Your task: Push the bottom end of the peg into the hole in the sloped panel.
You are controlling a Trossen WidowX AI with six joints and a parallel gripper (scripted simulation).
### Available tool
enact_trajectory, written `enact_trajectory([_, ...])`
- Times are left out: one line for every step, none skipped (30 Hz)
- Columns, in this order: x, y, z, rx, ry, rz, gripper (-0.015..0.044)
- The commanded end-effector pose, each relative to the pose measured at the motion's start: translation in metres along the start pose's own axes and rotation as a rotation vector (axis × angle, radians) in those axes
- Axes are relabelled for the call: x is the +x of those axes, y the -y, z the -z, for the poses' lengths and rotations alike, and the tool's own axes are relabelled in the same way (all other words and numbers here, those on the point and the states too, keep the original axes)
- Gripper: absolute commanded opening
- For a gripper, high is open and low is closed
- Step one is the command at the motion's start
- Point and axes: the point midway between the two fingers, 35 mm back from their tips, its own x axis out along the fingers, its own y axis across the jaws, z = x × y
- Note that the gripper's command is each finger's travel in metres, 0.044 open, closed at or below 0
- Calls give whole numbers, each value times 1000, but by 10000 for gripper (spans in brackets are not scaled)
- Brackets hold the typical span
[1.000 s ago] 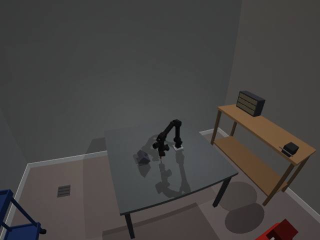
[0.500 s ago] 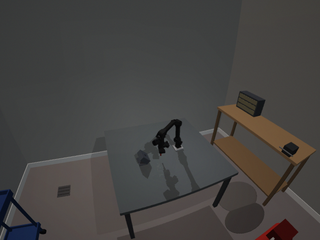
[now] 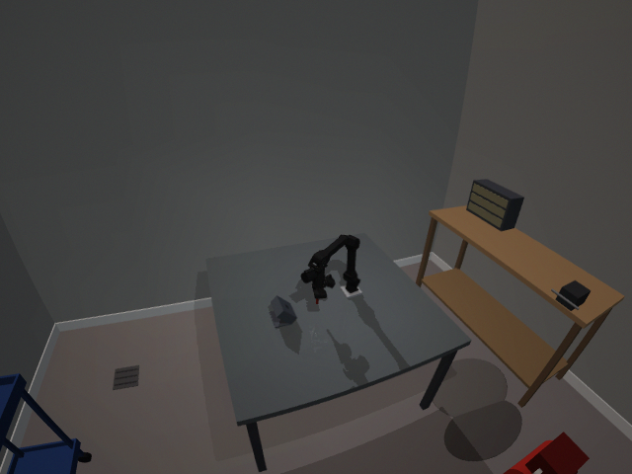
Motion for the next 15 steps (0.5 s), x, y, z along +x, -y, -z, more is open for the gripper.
enact_trajectory([-2, -1, 3, -17, -32, 6, 0])
enact_trajectory([-2, -1, 4, -20, -41, 8, 0])
enact_trajectory([-2, -1, 4, -23, -49, 10, 0])
enact_trajectory([-2, -1, 5, -26, -57, 12, 0])
enact_trajectory([-2, -1, 6, -30, -65, 14, 0])
enact_trajectory([-2, -1, 7, -33, -74, 16, 0])
enact_trajectory([-2, -1, 7, -36, -82, 18, 0])
enact_trajectory([-2, -1, 8, -39, -90, 20, 0])
enact_trajectory([-2, -1, 9, -42, -98, 22, 0])
enact_trajectory([-2, -1, 10, -45, -107, 24, 0])
enact_trajectory([-2, -1, 11, -49, -115, 25, 0])
enact_trajectory([-2, -1, 11, -52, -123, 27, 0])
enact_trajectory([-2, -1, 12, -55, -132, 29, 0])
enact_trajectory([-2, -1, 13, -58, -140, 31, 0])
enact_trajectory([-2, -1, 14, -61, -148, 32, 0])
